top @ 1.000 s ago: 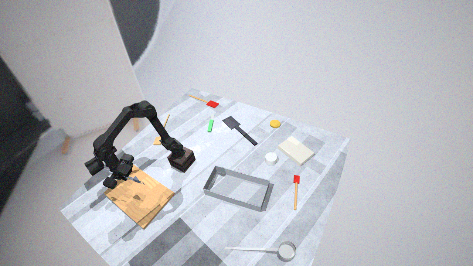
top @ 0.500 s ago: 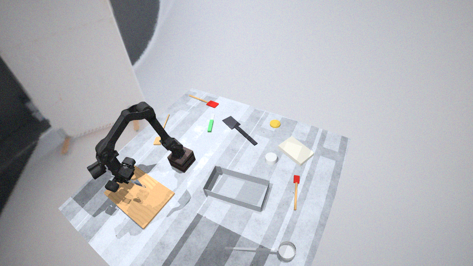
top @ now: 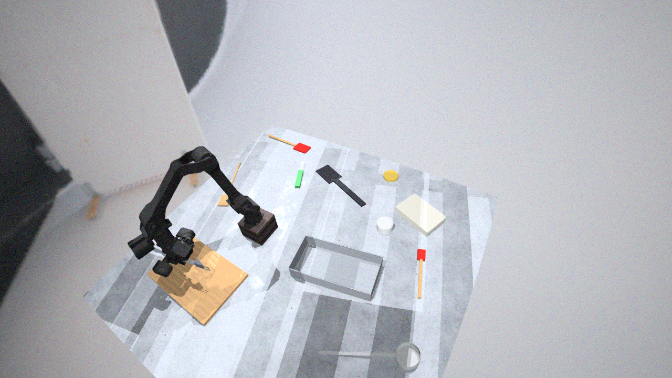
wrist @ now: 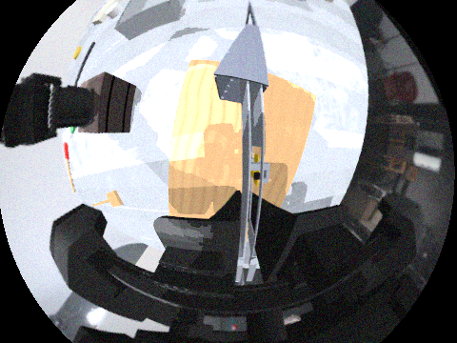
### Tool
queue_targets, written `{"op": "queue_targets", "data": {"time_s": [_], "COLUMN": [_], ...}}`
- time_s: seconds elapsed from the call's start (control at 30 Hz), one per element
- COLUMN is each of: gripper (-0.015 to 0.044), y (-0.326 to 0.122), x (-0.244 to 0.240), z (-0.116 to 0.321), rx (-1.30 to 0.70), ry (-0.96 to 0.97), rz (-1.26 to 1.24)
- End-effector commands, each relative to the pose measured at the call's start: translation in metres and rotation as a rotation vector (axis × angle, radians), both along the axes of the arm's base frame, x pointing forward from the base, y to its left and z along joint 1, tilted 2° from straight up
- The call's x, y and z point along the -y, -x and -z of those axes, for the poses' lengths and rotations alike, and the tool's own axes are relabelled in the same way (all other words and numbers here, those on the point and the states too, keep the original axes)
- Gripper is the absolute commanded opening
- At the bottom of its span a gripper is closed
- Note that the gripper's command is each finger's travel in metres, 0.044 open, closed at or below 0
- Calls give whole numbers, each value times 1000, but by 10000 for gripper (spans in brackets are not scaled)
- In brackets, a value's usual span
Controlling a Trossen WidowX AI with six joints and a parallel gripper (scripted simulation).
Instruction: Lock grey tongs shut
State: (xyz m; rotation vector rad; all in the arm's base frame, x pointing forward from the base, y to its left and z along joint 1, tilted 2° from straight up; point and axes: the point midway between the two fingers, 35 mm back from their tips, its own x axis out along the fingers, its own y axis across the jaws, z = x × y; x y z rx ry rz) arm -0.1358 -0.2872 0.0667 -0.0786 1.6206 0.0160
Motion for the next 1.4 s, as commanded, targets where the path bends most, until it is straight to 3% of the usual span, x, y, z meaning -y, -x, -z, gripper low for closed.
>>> {"op": "queue_targets", "data": {"time_s": [0.0, 1.07, 1.37], "gripper": [-150, -150, 86], "y": [-1, -1, 0], "x": [-1, -4, -4], "z": [7, 53, 51], "rx": [4, 5, 1], "ry": [0, -1, -2], "rz": [-5, -5, 0]}}
